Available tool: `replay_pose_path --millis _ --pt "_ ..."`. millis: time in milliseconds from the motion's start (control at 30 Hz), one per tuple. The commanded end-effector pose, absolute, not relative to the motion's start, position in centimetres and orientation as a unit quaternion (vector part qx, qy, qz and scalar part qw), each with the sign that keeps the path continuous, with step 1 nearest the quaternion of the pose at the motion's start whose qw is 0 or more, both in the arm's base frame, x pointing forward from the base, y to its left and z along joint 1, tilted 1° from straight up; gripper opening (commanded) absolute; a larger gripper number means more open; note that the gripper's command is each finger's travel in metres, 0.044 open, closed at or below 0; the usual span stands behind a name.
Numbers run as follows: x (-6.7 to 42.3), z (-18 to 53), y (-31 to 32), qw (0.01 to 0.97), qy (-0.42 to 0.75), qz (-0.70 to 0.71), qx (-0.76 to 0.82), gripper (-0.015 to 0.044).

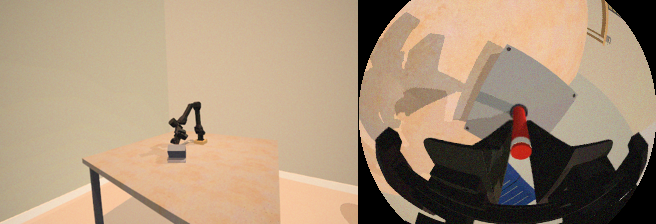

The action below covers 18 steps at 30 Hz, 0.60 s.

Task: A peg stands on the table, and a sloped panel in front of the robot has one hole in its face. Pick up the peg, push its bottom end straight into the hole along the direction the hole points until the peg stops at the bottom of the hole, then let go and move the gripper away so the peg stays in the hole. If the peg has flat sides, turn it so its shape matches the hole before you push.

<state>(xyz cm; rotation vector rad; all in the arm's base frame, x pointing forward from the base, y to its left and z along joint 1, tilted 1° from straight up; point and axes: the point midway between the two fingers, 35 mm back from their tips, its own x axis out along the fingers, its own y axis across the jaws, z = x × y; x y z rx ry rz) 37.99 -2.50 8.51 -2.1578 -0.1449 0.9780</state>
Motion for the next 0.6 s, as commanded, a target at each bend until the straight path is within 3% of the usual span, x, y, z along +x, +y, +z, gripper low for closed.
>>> replay_pose_path --millis 0,567 --pt "38.25 8.38 -2.47 0.375 -0.054 0.381 -0.843 0.0000" --pt "38.95 7.81 -2.10 0.375 -0.055 0.381 -0.843 0.0000"
